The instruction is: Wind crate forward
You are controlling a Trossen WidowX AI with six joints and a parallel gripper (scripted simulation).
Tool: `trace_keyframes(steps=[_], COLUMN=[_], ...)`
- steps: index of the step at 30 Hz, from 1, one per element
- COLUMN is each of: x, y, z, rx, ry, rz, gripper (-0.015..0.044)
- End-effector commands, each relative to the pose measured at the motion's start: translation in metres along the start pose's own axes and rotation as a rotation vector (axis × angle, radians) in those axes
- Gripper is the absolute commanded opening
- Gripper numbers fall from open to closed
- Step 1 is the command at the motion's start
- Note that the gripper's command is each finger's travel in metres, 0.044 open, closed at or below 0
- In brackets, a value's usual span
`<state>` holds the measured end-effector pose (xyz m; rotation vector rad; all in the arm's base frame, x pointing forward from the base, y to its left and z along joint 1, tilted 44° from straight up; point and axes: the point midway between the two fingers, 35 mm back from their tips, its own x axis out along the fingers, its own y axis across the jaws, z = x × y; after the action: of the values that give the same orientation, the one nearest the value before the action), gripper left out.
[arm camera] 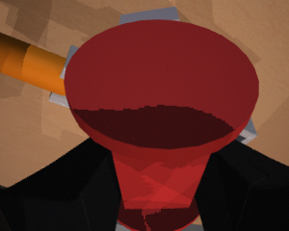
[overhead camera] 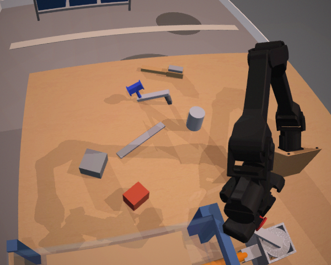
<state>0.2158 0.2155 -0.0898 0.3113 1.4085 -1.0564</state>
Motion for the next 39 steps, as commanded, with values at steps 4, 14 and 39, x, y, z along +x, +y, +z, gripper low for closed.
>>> trace_keyframes(steps=[4, 14, 39], x=[0.001, 0.003, 0.009], y=[0.016, 0.026, 0.049], z=[-0.002, -0.007, -0.022], rx=[-0.003, -0.003, -0.003], ry=[-0.003, -0.003, -0.002], rz=[0.026, 0.026, 0.029], gripper=[0.0000, 0.0000, 0.0000])
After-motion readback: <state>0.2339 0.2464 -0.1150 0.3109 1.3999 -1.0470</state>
